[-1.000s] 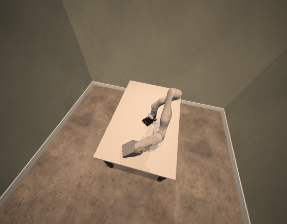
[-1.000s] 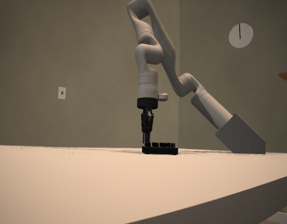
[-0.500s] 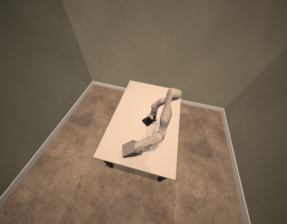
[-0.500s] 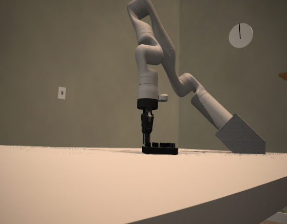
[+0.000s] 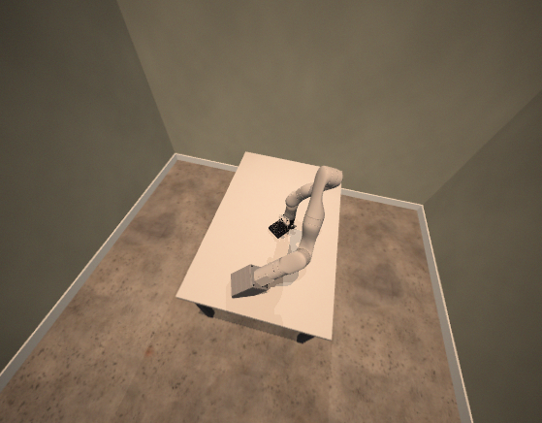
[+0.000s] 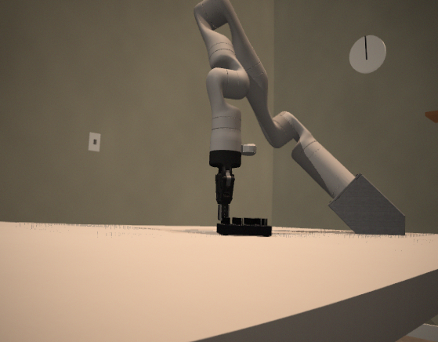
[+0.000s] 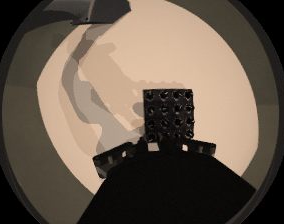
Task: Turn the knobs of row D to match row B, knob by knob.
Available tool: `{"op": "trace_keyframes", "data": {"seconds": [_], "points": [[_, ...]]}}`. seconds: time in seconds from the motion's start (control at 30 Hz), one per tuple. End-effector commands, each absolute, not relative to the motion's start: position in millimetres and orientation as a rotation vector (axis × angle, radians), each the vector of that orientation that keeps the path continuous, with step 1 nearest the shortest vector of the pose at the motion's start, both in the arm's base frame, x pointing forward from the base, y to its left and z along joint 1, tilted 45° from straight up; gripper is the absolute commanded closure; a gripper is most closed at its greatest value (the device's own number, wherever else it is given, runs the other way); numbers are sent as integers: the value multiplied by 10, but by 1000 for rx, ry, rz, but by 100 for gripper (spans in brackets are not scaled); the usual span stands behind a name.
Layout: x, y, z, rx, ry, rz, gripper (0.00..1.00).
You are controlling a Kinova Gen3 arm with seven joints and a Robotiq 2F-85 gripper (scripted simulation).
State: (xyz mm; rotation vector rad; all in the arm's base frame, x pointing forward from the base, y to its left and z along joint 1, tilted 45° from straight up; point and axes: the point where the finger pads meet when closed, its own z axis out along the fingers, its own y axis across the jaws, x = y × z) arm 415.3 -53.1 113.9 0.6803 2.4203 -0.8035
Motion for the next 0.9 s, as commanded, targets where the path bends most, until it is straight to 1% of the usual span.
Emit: {"op": "trace_keyframes", "data": {"seconds": [0.0, 0.3, 0.33, 0.87], "points": [[4155, -525, 1140, 679, 2420, -802, 81], [4155, -525, 1140, 679, 2420, -802, 81], [4155, -525, 1140, 679, 2420, -802, 92], [4155, -525, 1140, 679, 2420, -802, 92]]}}
